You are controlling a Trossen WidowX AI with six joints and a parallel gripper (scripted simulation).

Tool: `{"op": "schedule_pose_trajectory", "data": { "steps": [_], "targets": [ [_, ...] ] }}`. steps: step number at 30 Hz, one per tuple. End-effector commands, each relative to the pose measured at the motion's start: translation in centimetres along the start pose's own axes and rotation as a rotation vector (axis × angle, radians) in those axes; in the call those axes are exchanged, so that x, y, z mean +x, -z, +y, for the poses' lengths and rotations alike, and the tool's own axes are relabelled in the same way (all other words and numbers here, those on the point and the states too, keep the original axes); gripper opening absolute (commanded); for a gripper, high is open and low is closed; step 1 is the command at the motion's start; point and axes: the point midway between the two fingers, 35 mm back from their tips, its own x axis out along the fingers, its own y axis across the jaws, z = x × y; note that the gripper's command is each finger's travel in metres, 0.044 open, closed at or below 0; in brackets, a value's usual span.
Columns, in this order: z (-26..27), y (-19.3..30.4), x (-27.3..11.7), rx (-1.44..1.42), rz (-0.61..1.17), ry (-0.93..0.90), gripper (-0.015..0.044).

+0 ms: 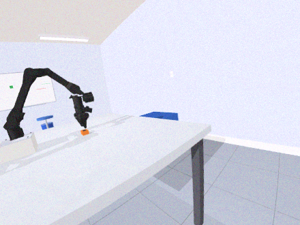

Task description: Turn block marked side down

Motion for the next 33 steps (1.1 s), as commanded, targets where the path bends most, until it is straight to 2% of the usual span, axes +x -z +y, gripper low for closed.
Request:
{"op": "schedule_pose_trajectory", "data": {
  "steps": [1, 22, 28, 33],
  "targets": [
    [0.2, 0.2, 0.7, 0.004, 0.006, -0.005, 0.044],
    [0.2, 0.2, 3.7, 0.004, 0.007, -0.005, 0.044],
    [0.2, 0.2, 3.7, 0.004, 0.007, -0.005, 0.0282],
    [0.2, 0.2, 3.7, 0.004, 0.007, -0.005, 0.0249]
  ]
}}
